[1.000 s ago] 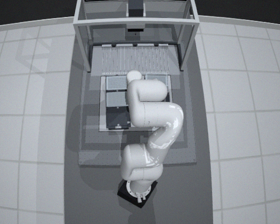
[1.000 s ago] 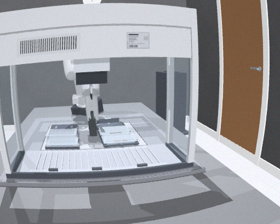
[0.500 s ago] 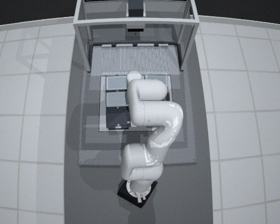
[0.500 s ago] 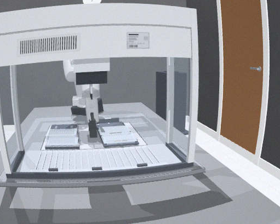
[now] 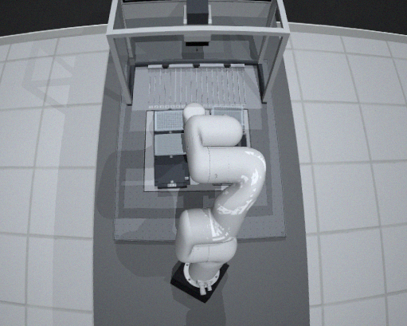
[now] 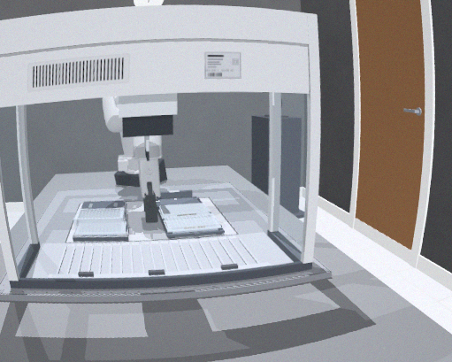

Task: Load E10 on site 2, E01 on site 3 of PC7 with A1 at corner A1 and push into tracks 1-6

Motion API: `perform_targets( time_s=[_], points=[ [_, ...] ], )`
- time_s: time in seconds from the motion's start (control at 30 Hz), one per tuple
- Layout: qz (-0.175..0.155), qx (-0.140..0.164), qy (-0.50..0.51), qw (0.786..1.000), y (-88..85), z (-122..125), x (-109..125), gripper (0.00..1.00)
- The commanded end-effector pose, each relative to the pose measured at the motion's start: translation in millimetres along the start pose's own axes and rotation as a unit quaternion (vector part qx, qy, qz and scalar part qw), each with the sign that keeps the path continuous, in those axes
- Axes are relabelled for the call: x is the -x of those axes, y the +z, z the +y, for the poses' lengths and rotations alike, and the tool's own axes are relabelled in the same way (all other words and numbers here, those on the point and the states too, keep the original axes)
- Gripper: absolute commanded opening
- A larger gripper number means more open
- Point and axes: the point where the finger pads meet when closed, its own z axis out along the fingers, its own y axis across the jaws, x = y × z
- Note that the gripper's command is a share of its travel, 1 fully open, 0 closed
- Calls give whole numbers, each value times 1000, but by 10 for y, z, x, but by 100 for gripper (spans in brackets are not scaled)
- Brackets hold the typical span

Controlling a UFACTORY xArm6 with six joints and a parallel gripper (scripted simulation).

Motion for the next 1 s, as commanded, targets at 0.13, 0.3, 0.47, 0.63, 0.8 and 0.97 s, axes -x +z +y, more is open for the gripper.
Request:
perform_targets(
  time_s=[0.13,0.3,0.47,0.63,0.8,0.97],
  points=[
    [0,-2,0,1000,-11,-13,42,100],
    [0,-2,0,1000,-11,-13,67,100],
    [0,-2,0,1000,-11,-13,92,100],
    [0,-2,0,1000,-11,-13,106,100],
    [0,-2,0,1000,-11,-13,132,100],
    [0,-2,0,1000,-11,-13,157,100]
  ],
)
